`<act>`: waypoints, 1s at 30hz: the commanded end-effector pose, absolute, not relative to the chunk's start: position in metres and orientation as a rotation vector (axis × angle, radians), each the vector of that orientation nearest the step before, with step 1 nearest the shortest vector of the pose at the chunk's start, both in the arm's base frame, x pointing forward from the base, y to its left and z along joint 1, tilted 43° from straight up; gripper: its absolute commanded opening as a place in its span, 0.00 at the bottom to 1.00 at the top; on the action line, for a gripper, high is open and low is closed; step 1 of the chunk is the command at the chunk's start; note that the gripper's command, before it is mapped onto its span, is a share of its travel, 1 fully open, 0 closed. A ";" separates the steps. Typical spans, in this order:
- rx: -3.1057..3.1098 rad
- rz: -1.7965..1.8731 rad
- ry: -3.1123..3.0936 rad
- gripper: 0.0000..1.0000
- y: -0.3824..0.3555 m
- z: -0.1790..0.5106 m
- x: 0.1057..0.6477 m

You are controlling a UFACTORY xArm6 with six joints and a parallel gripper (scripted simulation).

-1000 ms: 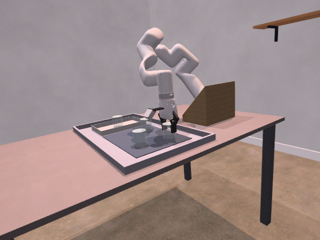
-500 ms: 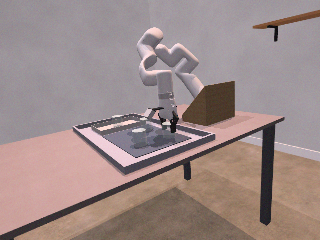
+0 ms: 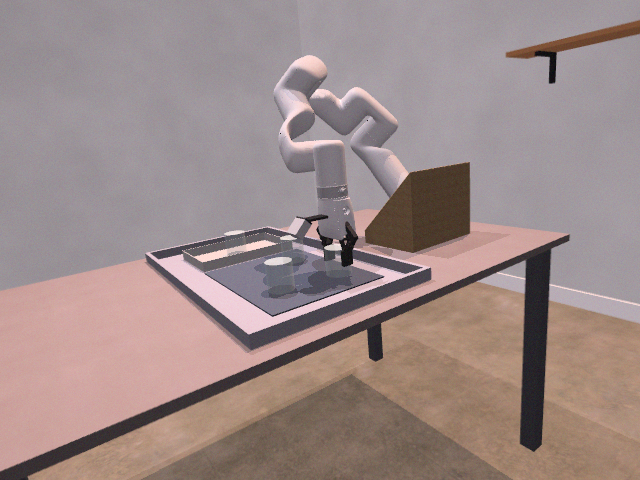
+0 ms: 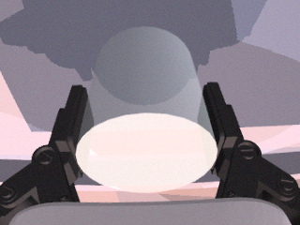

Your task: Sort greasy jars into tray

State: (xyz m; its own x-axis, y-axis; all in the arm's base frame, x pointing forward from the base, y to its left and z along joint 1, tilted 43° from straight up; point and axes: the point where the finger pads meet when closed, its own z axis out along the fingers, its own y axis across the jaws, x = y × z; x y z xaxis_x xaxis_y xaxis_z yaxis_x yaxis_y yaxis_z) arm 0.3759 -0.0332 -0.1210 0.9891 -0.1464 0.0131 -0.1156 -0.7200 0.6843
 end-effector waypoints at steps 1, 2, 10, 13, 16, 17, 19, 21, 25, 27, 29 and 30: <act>2.383 -0.050 -0.181 0.73 -0.032 -0.120 0.377; 2.383 -0.050 -0.181 0.73 -0.032 -0.120 0.377; 2.383 -0.050 -0.181 0.73 -0.032 -0.120 0.377; 2.383 -0.050 -0.181 0.73 -0.032 -0.120 0.377; 2.383 -0.050 -0.181 0.70 -0.032 -0.120 0.377; 2.383 -0.050 -0.181 0.70 -0.032 -0.120 0.377; 2.383 -0.050 -0.181 0.70 -0.032 -0.120 0.377; 2.383 -0.050 -0.181 0.70 -0.032 -0.120 0.377; 2.383 -0.050 -0.181 0.70 -0.032 -0.120 0.377; 2.383 -0.050 -0.181 0.70 -0.032 -0.120 0.377; 2.383 -0.050 -0.181 0.70 -0.032 -0.120 0.377; 2.383 -0.050 -0.181 0.70 -0.032 -0.120 0.377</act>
State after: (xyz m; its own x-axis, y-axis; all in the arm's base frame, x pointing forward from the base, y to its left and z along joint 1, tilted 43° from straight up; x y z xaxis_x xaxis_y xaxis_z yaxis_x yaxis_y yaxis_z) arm 0.3759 -0.0332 -0.1210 0.9891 -0.1464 0.0131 -0.1156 -0.7200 0.6842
